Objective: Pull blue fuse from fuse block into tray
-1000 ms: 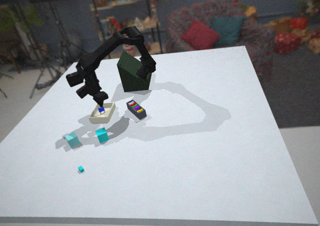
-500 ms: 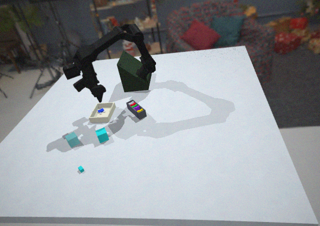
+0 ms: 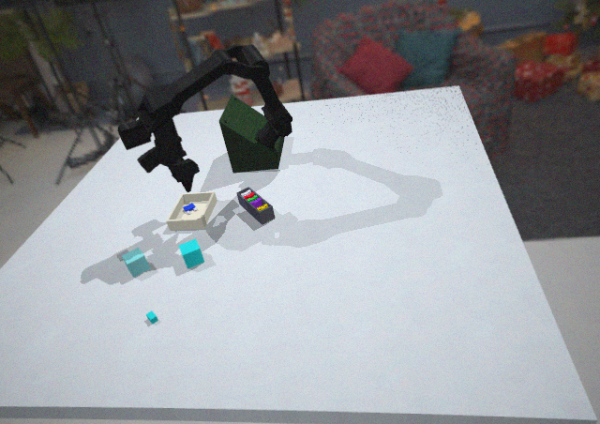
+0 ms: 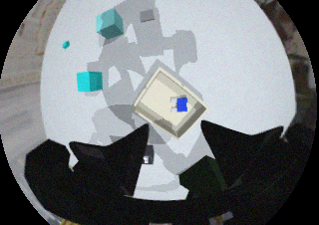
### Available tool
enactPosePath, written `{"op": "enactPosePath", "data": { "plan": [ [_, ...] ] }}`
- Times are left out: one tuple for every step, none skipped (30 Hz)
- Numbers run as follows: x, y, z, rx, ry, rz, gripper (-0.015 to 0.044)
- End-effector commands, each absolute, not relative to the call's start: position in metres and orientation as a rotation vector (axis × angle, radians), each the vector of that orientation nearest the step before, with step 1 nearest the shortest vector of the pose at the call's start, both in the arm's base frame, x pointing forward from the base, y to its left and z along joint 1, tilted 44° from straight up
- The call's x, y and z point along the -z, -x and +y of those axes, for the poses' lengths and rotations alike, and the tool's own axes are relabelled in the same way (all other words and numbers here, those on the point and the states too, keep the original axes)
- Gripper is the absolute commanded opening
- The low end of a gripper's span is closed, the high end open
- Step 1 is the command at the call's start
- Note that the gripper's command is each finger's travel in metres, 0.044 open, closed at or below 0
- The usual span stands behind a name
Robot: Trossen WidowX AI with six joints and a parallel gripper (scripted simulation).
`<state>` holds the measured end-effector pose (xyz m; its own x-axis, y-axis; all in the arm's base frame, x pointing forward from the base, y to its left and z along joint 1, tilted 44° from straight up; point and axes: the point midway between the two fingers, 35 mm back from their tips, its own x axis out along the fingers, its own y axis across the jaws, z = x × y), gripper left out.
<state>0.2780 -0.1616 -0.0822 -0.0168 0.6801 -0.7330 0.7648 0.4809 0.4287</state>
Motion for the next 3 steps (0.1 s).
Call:
{"op": "enactPosePath", "data": {
  "plan": [
    [0.0823, -0.2779, -0.1615, 0.107, -1.237, 1.734, 0.0330],
    [0.0823, -0.2779, -0.1615, 0.107, -1.237, 1.734, 0.0330],
    [0.0823, -0.2779, -0.1615, 0.107, -1.237, 1.734, 0.0330]
  ]
}}
